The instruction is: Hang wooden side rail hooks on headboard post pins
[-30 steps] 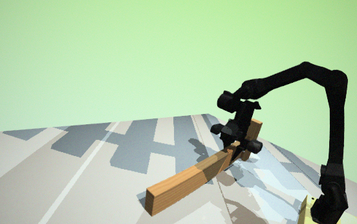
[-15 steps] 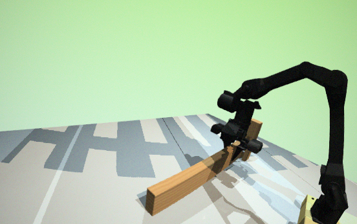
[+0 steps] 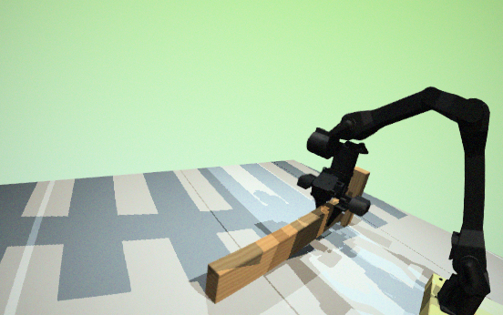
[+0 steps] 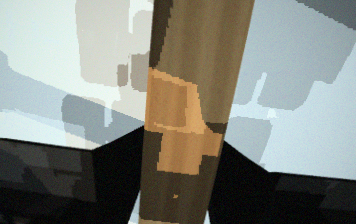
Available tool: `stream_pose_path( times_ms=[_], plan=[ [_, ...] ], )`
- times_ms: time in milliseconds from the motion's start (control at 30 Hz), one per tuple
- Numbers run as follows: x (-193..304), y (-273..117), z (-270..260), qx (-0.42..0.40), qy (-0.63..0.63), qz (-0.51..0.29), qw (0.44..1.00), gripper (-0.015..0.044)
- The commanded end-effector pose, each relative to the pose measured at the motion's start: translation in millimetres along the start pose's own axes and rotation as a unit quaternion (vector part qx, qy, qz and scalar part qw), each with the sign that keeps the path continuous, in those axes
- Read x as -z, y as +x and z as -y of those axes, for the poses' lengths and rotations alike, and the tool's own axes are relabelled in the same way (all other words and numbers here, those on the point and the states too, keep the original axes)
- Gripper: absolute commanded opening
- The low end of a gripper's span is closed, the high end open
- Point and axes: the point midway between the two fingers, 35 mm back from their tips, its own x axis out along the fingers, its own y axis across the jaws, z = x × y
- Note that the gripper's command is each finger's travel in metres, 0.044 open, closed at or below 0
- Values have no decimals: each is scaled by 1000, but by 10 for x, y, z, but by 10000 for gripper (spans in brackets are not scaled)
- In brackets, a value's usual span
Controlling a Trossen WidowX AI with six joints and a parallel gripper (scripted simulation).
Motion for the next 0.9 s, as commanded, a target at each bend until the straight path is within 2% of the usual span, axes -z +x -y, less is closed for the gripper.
stream_pose_path(
  times_ms=[0, 867],
  plan=[
    [7, -19, 11, 3, -2, -1, 1000, 0],
    [32, -21, 15, 3, -2, -1, 1000, 0]
  ],
)
